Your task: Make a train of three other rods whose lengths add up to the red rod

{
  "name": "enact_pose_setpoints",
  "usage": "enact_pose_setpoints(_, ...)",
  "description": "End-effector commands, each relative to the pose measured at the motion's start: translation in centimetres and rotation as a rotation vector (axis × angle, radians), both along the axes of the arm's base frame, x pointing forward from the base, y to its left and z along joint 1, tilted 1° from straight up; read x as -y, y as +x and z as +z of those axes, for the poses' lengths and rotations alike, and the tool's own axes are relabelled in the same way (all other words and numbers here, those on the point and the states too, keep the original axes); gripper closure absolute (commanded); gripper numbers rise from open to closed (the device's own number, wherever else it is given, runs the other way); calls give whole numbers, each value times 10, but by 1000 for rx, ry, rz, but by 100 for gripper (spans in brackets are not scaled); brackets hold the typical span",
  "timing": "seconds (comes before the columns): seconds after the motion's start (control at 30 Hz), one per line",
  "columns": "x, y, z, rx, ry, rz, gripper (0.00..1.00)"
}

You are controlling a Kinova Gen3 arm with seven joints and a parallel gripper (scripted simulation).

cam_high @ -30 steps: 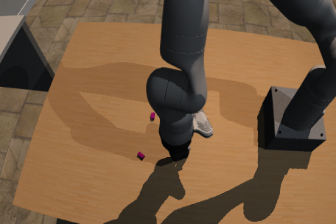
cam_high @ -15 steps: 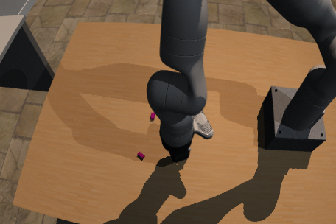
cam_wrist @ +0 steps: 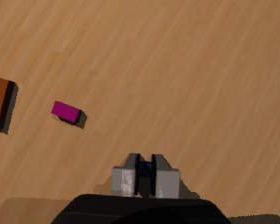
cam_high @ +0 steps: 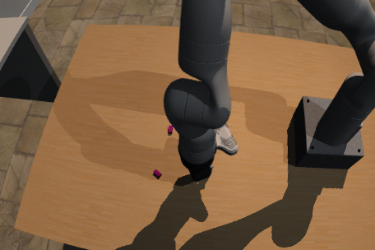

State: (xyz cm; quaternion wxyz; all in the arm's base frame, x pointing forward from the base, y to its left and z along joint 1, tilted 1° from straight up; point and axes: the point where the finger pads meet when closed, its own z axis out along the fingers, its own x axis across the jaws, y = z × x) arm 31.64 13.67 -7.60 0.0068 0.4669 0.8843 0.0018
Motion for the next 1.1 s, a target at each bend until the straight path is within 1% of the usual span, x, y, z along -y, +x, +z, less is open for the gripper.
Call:
enact_pose_setpoints(0.0,0,1,0,1,0,0,76)
enact_pose_setpoints(0.47,0,1,0,1,0,0,76)
enact_pose_setpoints(0.5,0,1,0,1,0,0,70)
enact_pose_setpoints(0.57,0,1,0,1,0,0,70)
enact_pose_setpoints(0.6,0,1,0,1,0,0,64)
enact_pose_setpoints(0.67,0,1,0,1,0,0,64)
enact_pose_setpoints(0.7,0,1,0,1,0,0,58)
enact_pose_setpoints(0.77,0,1,0,1,0,0,58)
enact_pose_setpoints(0.8,0,1,0,1,0,0,52)
enact_pose_setpoints(0.87,0,1,0,1,0,0,52)
enact_pose_setpoints(0.9,0,1,0,1,0,0,46)
enact_pose_setpoints(1.07,0,1,0,1,0,0,46)
